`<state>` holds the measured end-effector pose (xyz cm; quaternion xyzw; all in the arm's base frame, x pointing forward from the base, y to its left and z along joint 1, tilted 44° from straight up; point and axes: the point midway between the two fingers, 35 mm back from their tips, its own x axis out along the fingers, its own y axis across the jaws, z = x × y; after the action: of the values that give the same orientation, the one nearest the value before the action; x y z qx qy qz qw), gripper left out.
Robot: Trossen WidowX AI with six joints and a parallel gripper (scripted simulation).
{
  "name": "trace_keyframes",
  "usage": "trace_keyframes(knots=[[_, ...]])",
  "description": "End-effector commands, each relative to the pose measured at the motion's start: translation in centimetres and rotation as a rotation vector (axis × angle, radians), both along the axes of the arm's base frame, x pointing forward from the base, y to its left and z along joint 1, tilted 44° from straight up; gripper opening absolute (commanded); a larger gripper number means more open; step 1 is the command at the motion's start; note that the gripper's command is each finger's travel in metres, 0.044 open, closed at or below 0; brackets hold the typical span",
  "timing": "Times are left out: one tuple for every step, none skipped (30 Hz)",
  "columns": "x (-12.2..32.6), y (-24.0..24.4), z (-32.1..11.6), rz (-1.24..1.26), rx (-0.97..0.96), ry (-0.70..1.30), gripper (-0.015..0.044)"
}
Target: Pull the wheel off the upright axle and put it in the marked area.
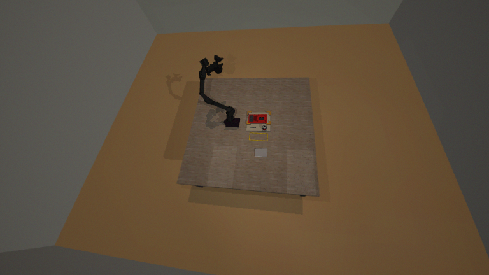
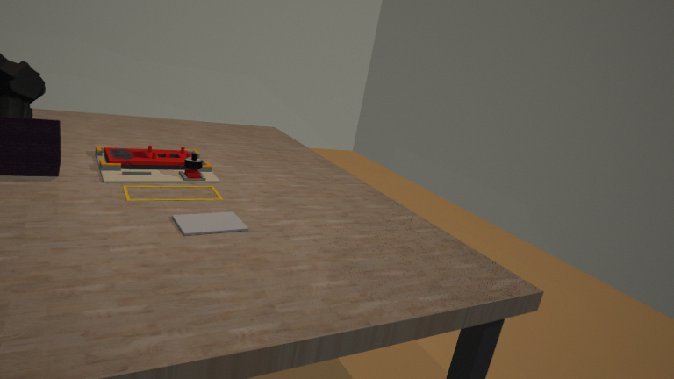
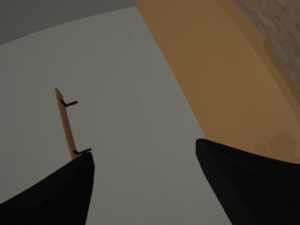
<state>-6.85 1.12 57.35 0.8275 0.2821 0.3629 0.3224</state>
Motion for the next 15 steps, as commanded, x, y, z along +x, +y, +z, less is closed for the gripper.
trace_keyframes(knots=[[5.5,3.6,-0.4,-0.094,-0.182,0.019,0.0300],[6.8,4.3,-0.6,-0.117,-0.229,0.018,0.0300],[8.0,5.0,-0.8,-0.138,-0.276,0.018,0.0300],[9.0,5.3,-1.3,-0.166,-0.320,0.008,0.0300],[10.3,5.8,-1.9,-0.194,-0.376,0.001,0.0300],[11.9,6.5,-2.3,-0.213,-0.435,0.002,0.0300],[13.5,7.1,-2.7,-0.230,-0.493,0.003,0.0300],[15.1,7.7,-3.3,-0.244,-0.551,0.004,0.0300],[16.7,8.1,-3.9,-0.255,-0.608,0.006,0.0300],[18.3,8.5,-4.5,-0.264,-0.665,0.008,0.0300],[19.9,8.9,-5.2,-0.270,-0.721,0.011,0.0300],[21.4,9.1,-5.9,-0.274,-0.777,0.014,0.0300],[22.9,9.3,-6.7,-0.275,-0.831,0.016,0.0300],[24.3,9.6,-7.8,-0.267,-0.878,0.015,0.0300],[25.6,9.9,-8.8,-0.260,-0.926,0.015,0.0300]])
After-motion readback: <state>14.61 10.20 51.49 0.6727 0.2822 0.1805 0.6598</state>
